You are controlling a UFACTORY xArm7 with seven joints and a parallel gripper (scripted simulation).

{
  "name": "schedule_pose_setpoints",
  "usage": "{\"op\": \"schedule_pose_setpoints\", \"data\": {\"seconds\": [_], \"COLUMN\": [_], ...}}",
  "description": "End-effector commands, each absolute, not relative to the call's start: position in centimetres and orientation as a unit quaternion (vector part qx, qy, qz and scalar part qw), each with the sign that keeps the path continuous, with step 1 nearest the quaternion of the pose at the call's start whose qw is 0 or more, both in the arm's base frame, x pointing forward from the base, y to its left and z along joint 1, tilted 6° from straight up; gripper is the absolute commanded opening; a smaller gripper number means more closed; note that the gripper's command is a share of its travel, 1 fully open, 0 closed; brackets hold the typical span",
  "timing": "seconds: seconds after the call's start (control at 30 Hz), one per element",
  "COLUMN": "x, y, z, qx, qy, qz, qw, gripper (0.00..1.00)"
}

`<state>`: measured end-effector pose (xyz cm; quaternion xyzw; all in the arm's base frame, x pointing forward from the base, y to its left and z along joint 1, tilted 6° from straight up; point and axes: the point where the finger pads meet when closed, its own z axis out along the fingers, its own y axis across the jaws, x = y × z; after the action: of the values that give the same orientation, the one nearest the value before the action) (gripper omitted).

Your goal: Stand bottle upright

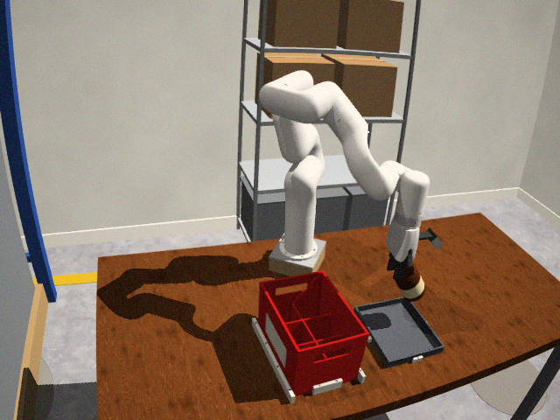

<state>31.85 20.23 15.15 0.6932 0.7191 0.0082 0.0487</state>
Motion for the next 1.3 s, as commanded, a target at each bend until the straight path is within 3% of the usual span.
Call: {"op": "schedule_pose_setpoints", "data": {"seconds": [0.0, 1.27], "x": [31.95, 31.94], "y": [20.33, 20.33], "z": [15.3, 15.3], "qx": [0.693, 0.593], "qy": [0.72, 0.804], "qz": [0.01, 0.004], "qw": [0.049, 0.05], "gripper": [0.0, 0.0]}}
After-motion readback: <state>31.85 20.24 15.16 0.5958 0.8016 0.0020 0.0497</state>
